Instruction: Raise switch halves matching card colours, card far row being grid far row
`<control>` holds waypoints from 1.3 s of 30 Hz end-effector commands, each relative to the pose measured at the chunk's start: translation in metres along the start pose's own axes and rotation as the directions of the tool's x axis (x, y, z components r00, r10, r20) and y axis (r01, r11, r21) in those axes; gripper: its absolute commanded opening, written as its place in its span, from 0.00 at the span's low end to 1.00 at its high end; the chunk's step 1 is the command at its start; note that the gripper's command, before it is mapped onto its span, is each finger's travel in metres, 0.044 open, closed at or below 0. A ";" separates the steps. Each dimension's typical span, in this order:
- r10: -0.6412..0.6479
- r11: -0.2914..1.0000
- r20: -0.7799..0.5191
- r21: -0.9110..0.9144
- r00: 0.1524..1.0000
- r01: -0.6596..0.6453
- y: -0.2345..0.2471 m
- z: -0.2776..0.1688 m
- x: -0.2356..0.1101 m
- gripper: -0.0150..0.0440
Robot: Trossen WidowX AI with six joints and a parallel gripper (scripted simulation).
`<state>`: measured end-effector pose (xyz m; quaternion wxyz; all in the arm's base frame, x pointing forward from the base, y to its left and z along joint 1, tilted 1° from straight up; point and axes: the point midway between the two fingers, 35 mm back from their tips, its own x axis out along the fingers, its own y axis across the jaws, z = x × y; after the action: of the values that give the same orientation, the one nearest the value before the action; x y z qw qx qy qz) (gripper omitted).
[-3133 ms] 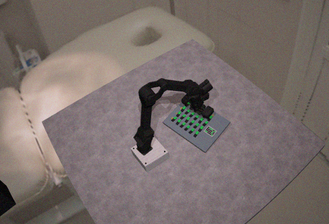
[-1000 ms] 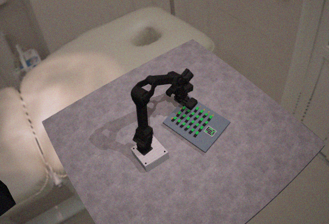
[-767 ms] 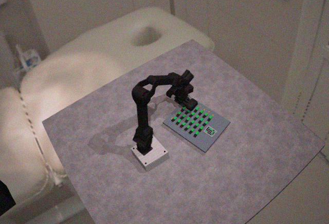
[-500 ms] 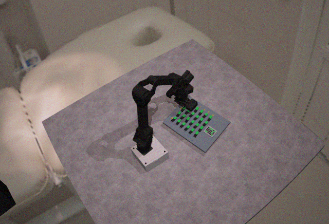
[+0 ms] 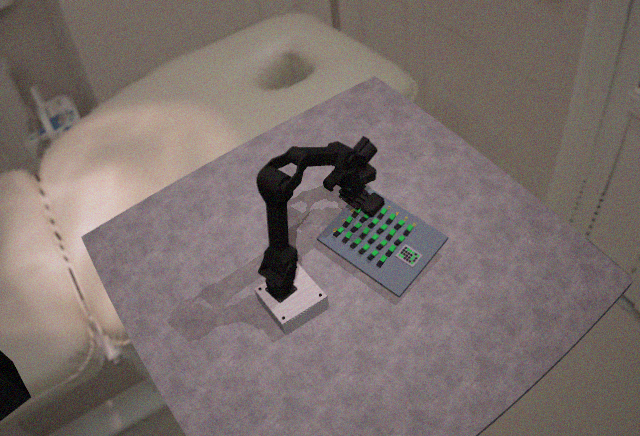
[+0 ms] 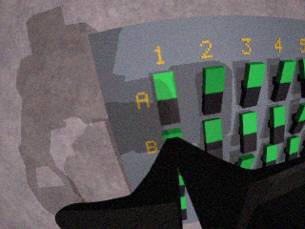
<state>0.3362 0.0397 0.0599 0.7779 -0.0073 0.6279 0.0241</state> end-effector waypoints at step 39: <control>-0.004 1.000 0.000 0.004 1.000 0.004 0.000 0.000 0.006 0.25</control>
<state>0.3378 0.0399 0.0560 0.7786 -0.0073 0.6270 0.0241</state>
